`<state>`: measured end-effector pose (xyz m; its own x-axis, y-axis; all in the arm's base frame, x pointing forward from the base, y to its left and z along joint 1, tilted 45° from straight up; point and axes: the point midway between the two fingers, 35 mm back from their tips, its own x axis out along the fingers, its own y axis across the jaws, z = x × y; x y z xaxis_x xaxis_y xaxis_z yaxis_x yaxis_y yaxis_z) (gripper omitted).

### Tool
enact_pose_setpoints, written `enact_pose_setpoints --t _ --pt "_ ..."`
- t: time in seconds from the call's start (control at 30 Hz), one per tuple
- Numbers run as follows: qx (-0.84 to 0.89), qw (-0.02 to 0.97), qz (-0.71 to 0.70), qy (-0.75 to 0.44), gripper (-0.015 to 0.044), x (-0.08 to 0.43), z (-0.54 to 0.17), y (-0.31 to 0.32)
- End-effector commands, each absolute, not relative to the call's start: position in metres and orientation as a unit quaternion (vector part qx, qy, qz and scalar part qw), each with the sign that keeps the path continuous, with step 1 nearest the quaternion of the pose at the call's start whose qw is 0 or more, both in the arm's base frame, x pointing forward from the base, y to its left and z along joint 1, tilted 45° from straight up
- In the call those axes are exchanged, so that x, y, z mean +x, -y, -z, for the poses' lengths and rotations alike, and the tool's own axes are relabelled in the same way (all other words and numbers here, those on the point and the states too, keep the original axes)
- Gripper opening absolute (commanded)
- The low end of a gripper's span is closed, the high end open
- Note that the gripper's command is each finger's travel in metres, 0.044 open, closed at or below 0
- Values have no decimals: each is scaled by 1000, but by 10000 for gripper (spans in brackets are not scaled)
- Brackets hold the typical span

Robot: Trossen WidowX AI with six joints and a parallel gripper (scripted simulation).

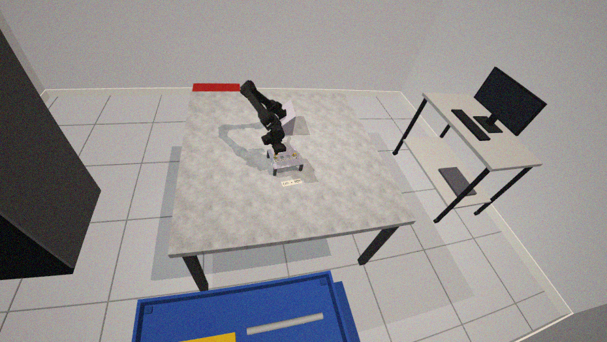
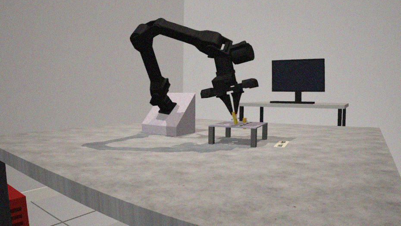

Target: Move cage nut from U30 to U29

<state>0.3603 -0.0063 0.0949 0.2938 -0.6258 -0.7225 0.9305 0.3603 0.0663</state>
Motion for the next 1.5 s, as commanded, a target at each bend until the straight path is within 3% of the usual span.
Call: enact_pose_setpoints --t 0.0,1.47 --pt "248 765 510 -305 29 360 -96 6" --pt "248 765 510 -305 29 359 -101 1"
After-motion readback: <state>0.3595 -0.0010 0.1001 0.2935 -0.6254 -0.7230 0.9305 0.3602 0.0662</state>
